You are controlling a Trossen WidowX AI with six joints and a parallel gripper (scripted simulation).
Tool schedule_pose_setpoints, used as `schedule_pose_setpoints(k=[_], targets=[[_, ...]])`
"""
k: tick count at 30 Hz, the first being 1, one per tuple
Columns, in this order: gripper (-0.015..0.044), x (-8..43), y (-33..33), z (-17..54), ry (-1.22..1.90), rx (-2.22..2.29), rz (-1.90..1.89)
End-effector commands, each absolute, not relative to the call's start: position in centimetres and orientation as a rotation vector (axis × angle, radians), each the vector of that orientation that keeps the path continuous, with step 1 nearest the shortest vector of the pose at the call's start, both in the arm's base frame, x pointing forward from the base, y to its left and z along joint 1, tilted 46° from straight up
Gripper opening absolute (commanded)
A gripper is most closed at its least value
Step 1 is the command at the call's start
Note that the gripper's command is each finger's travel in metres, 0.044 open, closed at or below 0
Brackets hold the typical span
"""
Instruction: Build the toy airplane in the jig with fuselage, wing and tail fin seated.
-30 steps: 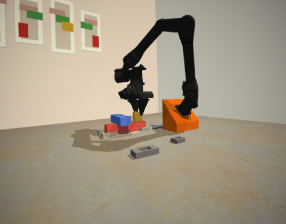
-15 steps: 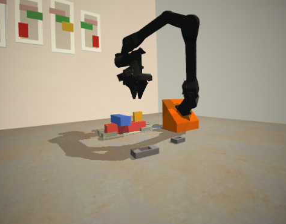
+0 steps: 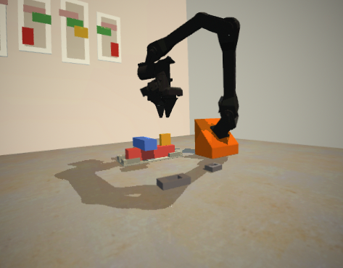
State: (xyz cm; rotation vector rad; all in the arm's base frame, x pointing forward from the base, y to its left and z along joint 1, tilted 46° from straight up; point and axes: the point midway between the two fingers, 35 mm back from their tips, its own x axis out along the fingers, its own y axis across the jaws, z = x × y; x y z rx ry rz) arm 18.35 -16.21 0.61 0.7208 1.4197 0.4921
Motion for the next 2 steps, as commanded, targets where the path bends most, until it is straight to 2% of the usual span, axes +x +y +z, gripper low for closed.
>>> schedule_pose_setpoints(k=[1,2], targets=[[0.026,18.34,-16.25,0.65,1.42,0.714,0.496],[0.026,18.34,-16.25,0.65,1.42,0.714,0.496]])
